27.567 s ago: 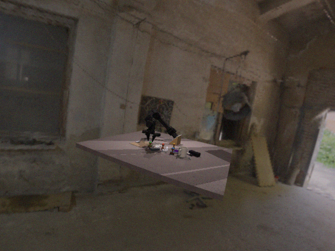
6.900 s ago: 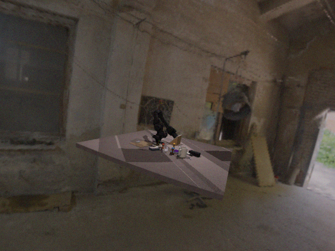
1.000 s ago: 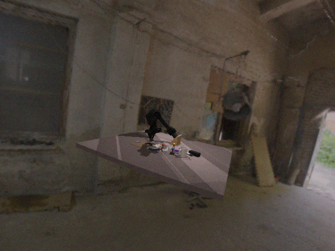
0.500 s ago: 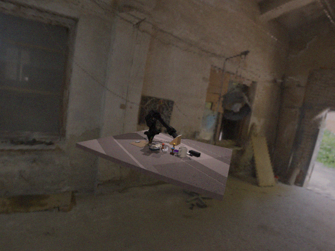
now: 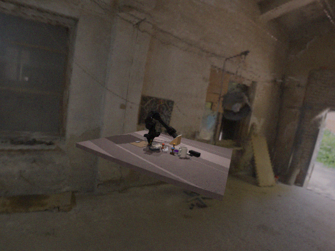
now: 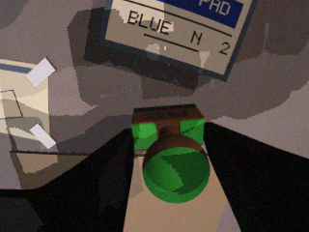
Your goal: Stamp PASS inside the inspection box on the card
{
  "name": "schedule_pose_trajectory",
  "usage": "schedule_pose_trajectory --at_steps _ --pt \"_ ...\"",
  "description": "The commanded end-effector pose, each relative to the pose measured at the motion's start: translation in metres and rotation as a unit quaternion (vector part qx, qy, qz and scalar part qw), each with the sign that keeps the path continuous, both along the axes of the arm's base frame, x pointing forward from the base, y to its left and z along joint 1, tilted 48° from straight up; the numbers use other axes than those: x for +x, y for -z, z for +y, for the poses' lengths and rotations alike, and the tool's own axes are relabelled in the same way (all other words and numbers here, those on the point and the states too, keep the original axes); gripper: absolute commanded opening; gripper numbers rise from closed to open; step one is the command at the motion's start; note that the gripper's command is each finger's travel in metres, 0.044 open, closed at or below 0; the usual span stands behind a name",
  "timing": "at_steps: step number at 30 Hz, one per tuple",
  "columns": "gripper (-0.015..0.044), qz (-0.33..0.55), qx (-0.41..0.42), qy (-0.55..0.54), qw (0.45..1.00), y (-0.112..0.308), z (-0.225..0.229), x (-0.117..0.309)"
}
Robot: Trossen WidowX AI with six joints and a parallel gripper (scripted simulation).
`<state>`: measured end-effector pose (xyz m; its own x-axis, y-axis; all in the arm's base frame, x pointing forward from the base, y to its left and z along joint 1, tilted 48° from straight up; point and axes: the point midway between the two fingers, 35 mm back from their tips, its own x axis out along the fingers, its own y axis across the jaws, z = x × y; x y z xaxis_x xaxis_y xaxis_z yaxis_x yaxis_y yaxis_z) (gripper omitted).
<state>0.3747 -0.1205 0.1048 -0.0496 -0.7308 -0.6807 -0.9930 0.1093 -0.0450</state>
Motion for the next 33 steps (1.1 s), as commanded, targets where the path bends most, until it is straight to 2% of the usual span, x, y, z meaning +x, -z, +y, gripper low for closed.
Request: schedule_pose_trajectory --at_steps 1,14,24,28,33 --pt "0.0000 0.003 -0.002 -0.002 1.000 0.004 -0.004 -0.002" --pt "0.0000 0.003 -0.003 -0.002 1.000 0.017 -0.019 -0.004" --pt "0.0260 0.000 -0.001 0.000 1.000 0.015 -0.017 -0.003" --pt "0.0260 0.004 -0.001 -0.003 1.000 0.009 -0.010 -0.001" --pt "0.0260 0.030 -0.001 -0.030 0.999 -0.037 0.043 0.005"
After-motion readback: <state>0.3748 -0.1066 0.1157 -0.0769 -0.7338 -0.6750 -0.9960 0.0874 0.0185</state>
